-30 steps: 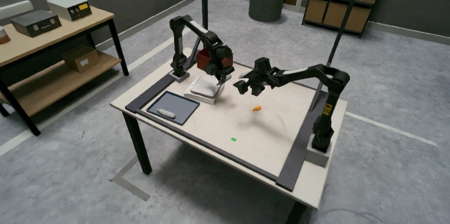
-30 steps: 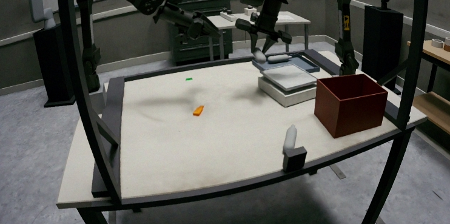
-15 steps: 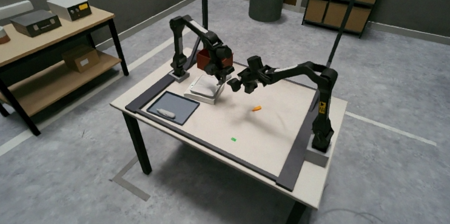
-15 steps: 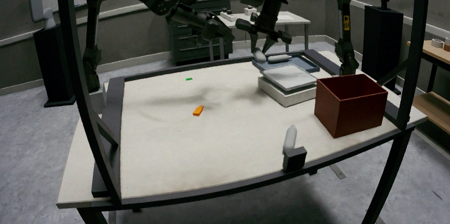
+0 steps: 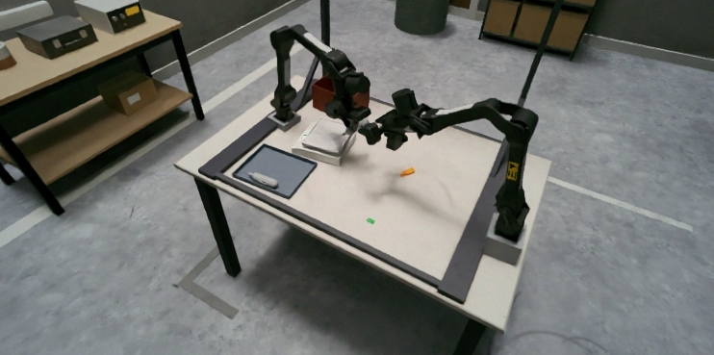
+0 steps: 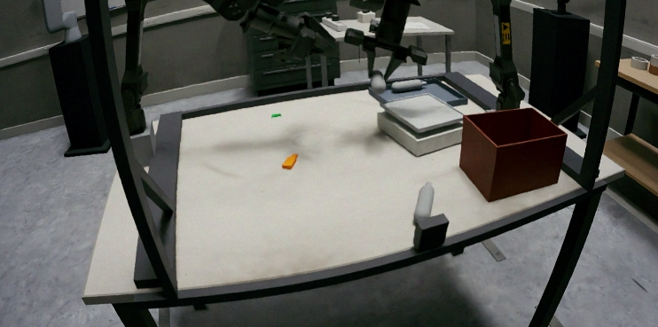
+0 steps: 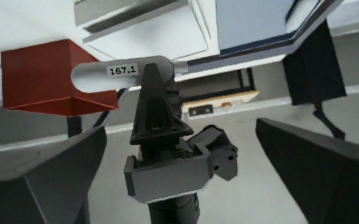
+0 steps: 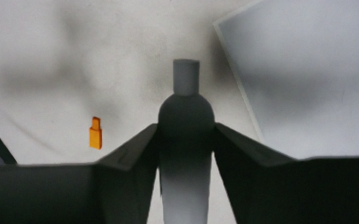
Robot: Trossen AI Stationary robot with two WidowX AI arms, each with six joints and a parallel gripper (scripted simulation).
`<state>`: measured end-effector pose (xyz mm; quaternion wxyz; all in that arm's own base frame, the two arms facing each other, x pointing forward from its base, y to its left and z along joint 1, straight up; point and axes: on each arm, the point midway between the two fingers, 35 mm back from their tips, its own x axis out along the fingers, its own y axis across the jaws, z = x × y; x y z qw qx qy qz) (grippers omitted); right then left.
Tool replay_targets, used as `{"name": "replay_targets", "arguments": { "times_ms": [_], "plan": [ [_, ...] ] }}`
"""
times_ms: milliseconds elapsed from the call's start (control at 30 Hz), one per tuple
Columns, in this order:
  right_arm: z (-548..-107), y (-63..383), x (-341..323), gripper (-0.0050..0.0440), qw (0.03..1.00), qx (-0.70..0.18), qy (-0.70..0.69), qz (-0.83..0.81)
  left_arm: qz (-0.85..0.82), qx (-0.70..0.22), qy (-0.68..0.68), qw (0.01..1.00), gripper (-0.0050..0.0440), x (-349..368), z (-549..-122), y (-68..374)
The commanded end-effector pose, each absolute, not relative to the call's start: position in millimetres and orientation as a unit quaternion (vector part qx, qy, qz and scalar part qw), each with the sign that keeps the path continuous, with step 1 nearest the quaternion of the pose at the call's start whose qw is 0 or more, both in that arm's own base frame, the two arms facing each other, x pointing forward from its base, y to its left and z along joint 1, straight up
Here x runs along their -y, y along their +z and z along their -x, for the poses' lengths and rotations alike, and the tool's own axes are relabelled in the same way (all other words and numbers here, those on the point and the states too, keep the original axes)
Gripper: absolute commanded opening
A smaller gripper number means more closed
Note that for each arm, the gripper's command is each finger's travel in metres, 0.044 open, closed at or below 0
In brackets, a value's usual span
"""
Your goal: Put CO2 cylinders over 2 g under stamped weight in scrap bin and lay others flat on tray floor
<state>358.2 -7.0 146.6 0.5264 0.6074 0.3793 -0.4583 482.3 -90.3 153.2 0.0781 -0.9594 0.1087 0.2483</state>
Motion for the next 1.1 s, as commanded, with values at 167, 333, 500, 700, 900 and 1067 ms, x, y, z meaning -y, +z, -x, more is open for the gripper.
{"name": "replay_targets", "arguments": {
  "times_ms": [167, 333, 500, 700, 900, 1067],
  "plan": [
    [-364, 160, 5, -0.0050, 0.387, -0.273, -0.559, -0.681, 0.946, -0.103, 0.206, 0.229, 0.0440, 52, -470, 184],
    [-364, 159, 6, -0.0050, 0.287, -0.210, -0.614, -0.705, 0.917, -0.114, 0.173, 0.341, 0.0440, 45, -459, 202],
    [-363, 158, 7, -0.0050, 0.222, -0.170, -0.642, -0.714, 0.887, -0.119, 0.148, 0.422, 0.0440, 41, -450, 216],
    [-363, 158, 8, -0.0050, 0.130, -0.109, -0.676, -0.717, 0.809, -0.118, 0.102, 0.567, 0.0440, 33, -432, 239],
    [-363, 157, 9, -0.0050, 0.082, -0.078, -0.690, -0.715, 0.711, -0.107, 0.064, 0.692, 0.0440, 27, -413, 260],
    [-362, 161, 8, -0.0050, 0.075, -0.074, -0.688, -0.718, 0.650, -0.099, 0.048, 0.752, 0.0440, 23, -403, 268]
  ]
}}
